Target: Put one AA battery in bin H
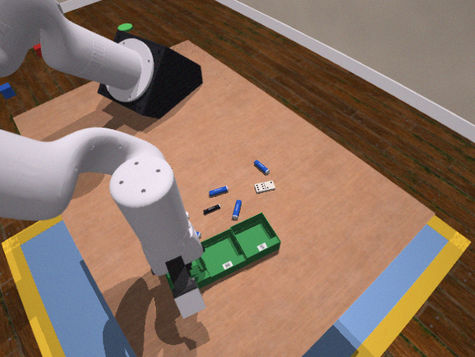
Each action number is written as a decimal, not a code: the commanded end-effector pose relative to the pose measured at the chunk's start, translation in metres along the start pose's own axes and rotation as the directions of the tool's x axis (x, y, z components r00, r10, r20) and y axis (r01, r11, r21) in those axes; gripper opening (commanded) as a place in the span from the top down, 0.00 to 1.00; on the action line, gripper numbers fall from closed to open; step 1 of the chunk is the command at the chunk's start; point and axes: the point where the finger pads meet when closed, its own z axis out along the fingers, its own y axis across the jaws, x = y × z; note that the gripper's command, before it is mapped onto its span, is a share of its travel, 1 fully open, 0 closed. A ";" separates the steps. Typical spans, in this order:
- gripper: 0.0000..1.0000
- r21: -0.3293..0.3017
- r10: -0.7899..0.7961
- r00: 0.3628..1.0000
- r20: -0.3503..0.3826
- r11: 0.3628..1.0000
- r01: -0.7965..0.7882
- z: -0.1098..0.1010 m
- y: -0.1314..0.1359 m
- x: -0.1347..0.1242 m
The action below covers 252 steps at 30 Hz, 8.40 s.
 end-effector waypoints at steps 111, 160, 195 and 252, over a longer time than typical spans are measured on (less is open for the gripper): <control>0.93 0.000 0.000 1.000 -0.001 1.000 0.000 -0.026 -0.084 0.005; 0.93 0.000 0.000 1.000 -0.001 1.000 0.000 -0.001 -0.084 0.005; 0.93 0.000 0.000 1.000 -0.001 1.000 0.000 -0.032 -0.084 0.005; 0.93 0.001 0.000 1.000 -0.001 1.000 0.000 -0.008 -0.168 0.001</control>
